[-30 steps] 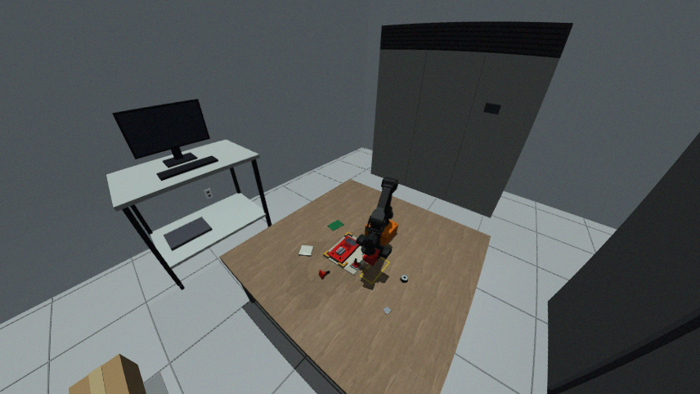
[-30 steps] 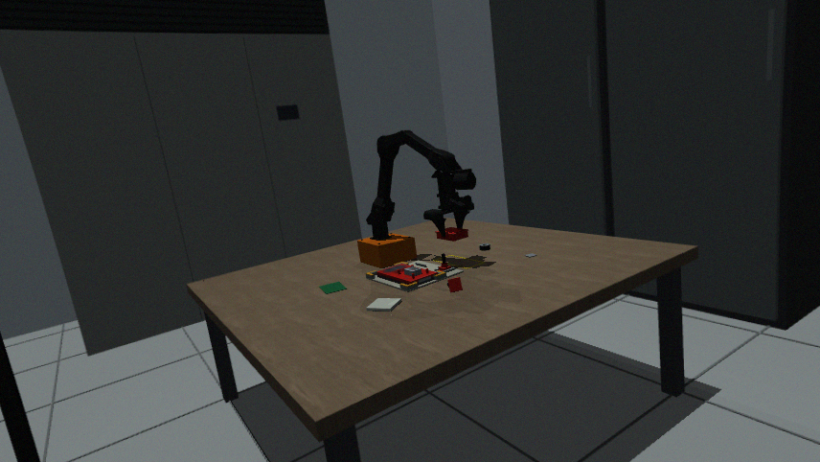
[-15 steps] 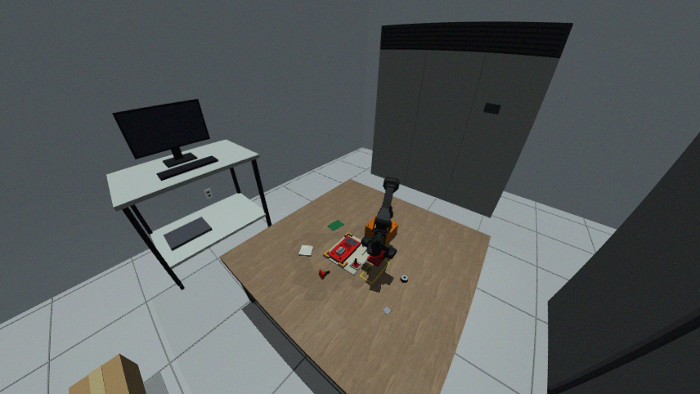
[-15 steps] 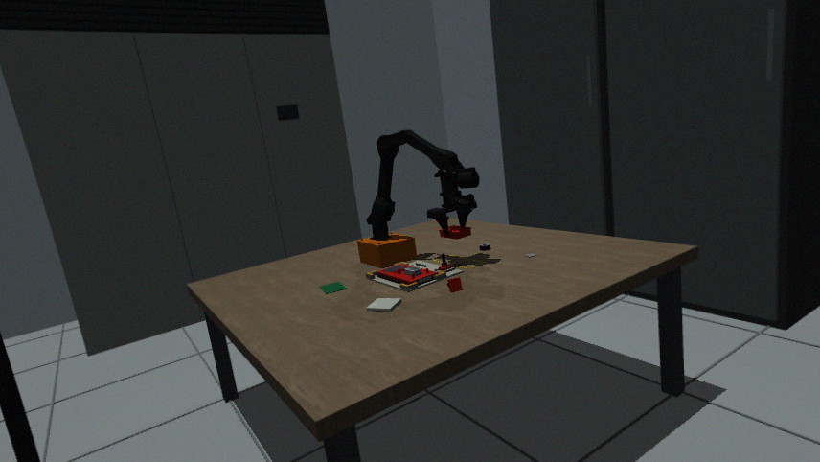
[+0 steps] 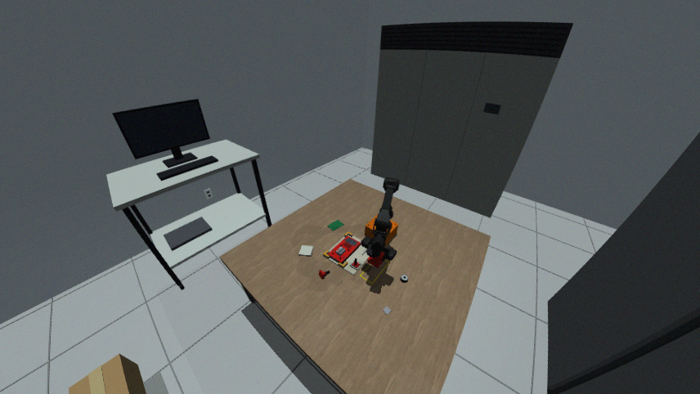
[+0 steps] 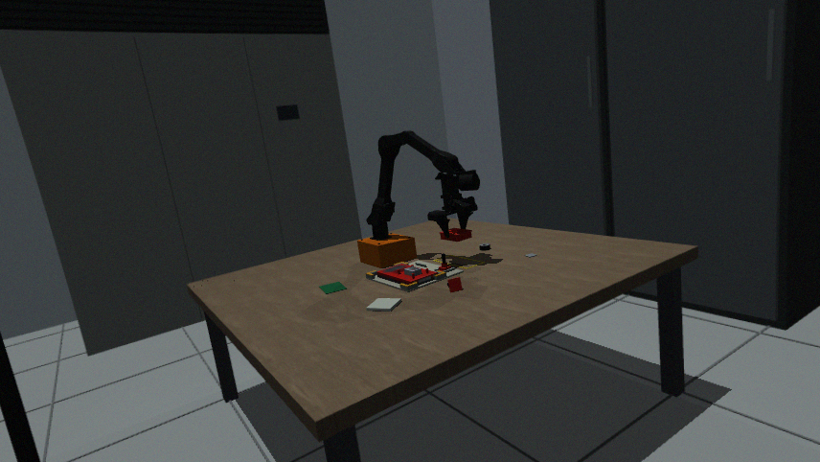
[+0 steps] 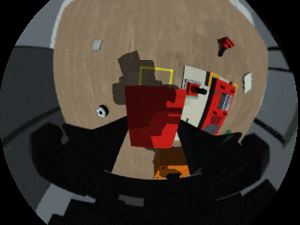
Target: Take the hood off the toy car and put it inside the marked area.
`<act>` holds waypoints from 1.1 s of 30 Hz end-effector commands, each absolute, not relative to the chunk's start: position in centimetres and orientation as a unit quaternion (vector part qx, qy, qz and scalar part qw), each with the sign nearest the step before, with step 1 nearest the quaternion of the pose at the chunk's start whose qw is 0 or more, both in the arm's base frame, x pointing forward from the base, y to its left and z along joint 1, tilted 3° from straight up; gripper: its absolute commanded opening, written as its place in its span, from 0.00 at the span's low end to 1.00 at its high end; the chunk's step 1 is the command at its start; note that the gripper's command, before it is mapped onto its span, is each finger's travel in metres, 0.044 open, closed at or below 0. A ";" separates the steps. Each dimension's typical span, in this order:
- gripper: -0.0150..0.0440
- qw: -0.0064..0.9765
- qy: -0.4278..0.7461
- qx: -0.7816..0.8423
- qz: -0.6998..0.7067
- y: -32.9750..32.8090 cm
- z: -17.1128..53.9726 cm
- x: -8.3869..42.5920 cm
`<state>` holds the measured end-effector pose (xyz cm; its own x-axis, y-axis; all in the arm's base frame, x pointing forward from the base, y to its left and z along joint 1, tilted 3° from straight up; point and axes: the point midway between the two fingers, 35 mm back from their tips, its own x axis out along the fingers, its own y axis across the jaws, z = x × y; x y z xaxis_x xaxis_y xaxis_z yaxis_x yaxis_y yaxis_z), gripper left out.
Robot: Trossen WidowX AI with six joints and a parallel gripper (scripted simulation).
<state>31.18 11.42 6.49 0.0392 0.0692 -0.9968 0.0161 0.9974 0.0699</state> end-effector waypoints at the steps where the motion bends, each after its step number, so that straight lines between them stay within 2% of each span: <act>1: 0.25 0.721 0.692 0.031 0.016 11.4 6.2 31.3; 33: 0.25 0.721 0.692 0.031 0.016 11.5 4.2 31.4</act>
<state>31.37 11.58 4.43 0.0391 0.0694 -0.9968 0.0161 0.9974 0.0701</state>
